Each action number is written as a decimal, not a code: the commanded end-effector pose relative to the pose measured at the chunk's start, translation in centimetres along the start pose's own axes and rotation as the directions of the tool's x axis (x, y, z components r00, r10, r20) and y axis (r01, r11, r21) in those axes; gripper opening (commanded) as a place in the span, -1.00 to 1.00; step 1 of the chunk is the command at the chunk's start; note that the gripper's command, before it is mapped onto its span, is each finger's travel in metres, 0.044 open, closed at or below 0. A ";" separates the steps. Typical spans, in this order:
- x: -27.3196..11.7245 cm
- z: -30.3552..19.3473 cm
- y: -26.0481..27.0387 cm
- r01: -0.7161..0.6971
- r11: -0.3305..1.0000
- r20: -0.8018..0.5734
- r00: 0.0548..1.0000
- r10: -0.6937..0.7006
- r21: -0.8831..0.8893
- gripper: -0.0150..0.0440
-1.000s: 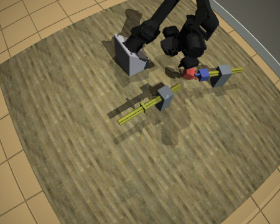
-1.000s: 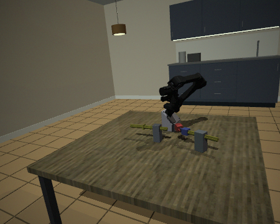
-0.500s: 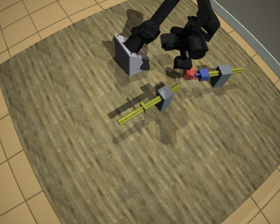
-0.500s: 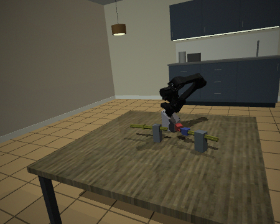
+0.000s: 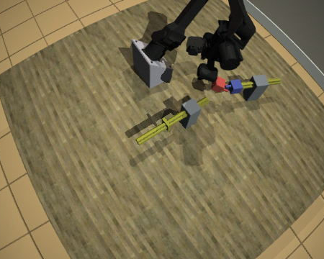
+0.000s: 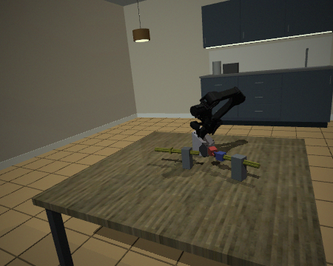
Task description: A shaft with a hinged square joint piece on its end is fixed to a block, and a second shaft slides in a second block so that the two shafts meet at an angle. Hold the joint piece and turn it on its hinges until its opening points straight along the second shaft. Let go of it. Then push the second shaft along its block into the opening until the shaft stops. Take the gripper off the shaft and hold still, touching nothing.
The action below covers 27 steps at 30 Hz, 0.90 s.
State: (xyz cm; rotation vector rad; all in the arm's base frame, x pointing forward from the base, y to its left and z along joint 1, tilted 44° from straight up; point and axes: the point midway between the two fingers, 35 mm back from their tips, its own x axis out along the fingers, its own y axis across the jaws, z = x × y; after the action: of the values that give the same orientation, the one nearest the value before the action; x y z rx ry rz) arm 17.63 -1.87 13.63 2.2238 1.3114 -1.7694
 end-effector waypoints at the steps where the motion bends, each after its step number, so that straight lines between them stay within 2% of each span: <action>1: 1.2 -0.2 0.1 0.000 1.000 0.005 1.000 0.000 0.009 1.00; 16: 7.3 -1.5 -0.1 0.004 1.000 0.001 1.000 -0.004 0.007 1.00; 27: 7.0 -4.0 0.1 -0.002 1.000 0.001 1.000 0.002 -0.008 1.00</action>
State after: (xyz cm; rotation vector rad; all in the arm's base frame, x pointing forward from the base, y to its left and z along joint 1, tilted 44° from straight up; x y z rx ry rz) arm 19.69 3.77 8.76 2.2123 1.3134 -1.7769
